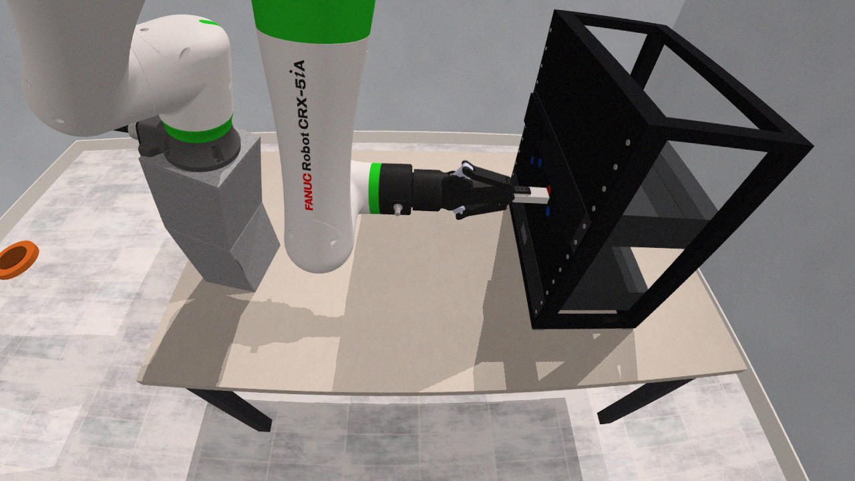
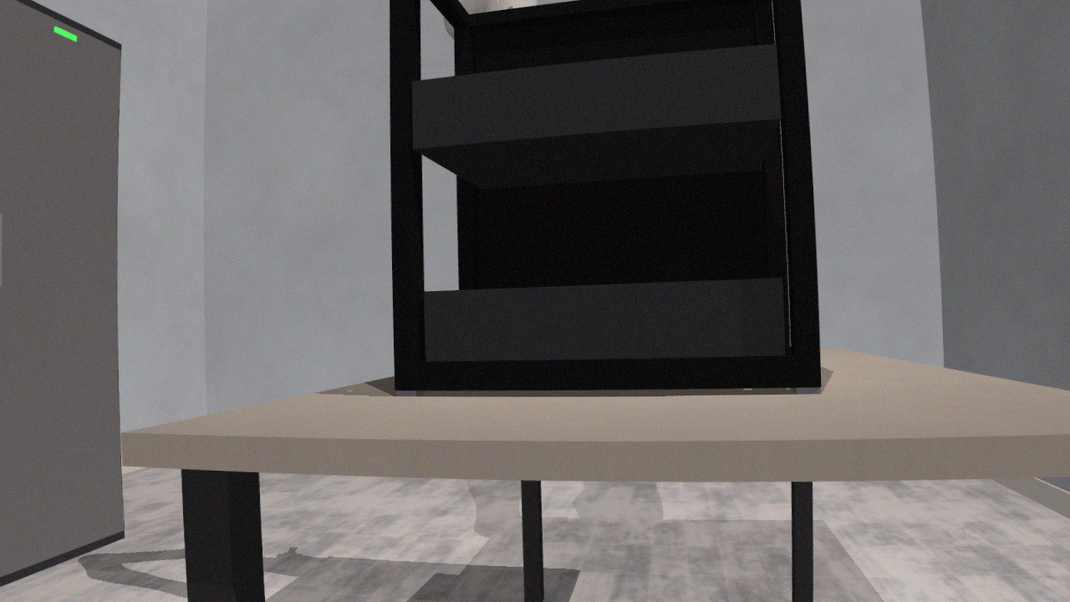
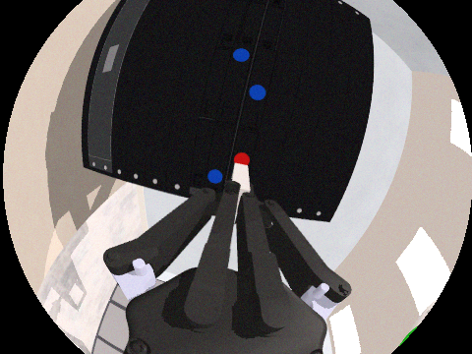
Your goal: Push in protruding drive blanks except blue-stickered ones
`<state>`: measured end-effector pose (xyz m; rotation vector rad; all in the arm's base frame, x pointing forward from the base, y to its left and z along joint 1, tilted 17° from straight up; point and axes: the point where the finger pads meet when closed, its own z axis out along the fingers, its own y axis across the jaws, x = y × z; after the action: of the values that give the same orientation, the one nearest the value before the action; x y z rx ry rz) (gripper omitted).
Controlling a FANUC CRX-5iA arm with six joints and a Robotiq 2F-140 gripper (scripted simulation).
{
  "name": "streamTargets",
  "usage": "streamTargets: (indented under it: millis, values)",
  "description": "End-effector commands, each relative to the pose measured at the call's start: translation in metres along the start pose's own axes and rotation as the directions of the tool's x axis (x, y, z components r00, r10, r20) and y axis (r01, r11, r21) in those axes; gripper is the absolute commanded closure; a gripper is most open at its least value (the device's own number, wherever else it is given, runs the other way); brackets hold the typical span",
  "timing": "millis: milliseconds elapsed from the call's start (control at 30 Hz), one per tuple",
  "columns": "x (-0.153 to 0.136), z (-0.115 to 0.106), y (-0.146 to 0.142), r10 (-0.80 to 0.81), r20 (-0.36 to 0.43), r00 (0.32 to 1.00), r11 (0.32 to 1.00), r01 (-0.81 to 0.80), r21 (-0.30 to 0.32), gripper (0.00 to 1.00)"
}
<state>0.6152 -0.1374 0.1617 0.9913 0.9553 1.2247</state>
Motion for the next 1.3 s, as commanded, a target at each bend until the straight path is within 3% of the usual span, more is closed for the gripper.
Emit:
streamTargets:
  millis: [0, 933, 1267]
  values:
    - [0.0, 0.0001, 0.0001, 0.0, 0.0, 1.0, 1.0, 0.0, 0.0, 1.0]
    - [0.0, 0.0001, 0.0001, 0.0, 0.0, 1.0, 1.0, 0.0, 0.0, 1.0]
    - [0.0, 0.0096, 0.0001, 0.0, 0.0, 1.0, 1.0, 0.0, 0.0, 1.0]
